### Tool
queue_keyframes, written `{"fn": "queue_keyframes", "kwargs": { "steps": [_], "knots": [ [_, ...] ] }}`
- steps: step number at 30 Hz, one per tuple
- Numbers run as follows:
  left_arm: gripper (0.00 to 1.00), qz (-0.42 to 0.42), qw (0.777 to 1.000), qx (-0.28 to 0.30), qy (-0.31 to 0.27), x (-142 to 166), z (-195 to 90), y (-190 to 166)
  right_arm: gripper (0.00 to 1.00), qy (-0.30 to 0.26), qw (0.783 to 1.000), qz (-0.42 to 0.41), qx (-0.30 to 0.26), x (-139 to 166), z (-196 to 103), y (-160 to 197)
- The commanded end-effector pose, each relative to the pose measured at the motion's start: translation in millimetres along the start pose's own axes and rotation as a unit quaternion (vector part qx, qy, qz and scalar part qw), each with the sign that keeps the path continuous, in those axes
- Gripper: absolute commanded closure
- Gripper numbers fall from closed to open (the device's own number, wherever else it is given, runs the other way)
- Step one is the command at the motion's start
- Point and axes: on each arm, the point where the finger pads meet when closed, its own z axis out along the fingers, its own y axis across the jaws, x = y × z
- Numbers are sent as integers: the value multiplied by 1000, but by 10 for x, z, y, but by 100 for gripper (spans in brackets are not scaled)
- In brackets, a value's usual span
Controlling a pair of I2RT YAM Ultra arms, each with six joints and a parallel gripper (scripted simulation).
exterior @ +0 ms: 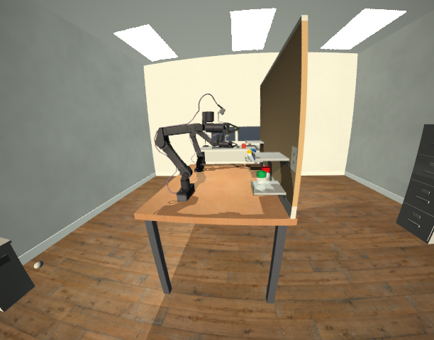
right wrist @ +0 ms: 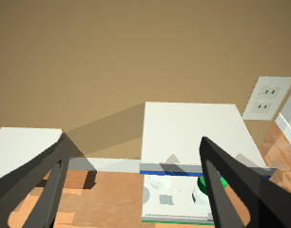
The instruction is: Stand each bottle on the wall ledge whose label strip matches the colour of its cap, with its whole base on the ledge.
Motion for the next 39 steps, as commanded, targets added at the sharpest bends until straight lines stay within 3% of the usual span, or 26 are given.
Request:
{"fn": "queue_keyframes", "kwargs": {
  "steps": [1, 4, 6, 9, 12, 16, 21, 23, 25, 29, 39],
  "knots": [
    [19, 17, 998, 6, -56, -248, 245, -16, 0, -16, 998, -5, -55, -205, 331, 424],
    [19, 20, 998, 4, -66, -140, 491, -1, 0, -21, 991, -7, -130, -299, 548, 1096],
    [19, 20, 998, 4, -66, -140, 491, -1, 0, -21, 991, -7, -130, -299, 548, 1096],
    [19, 22, 997, 6, -69, -7, 681, -1, 0, 4, 981, -13, -193, -92, 817, 1787],
    [19, 23, 997, 7, -71, 155, 854, -4, 0, 11, 967, -16, -252, 10, 867, 2471],
    [19, 25, 997, 9, -72, 374, 1033, -13, 0, 25, 945, -25, -325, 274, 808, 3399],
    [19, 25, 997, 11, -68, 637, 1190, -26, 0, 54, 912, -43, -403, 828, 551, 4486],
    [19, 25, 997, 11, -68, 637, 1190, -26, 0, 54, 912, -43, -403, 828, 551, 4486],
    [19, 25, 998, 12, -64, 722, 1228, -30, 0, 71, 899, -53, -428, 1097, 405, 4836],
    [19, 24, 998, 13, -51, 832, 1258, -32, 0, 75, 885, -60, -456, 1313, 189, 5219],
    [19, 24, 998, 13, -53, 809, 1256, -33, 0, 76, 882, -61, -462, 1341, 134, 5296]
  ]
}}
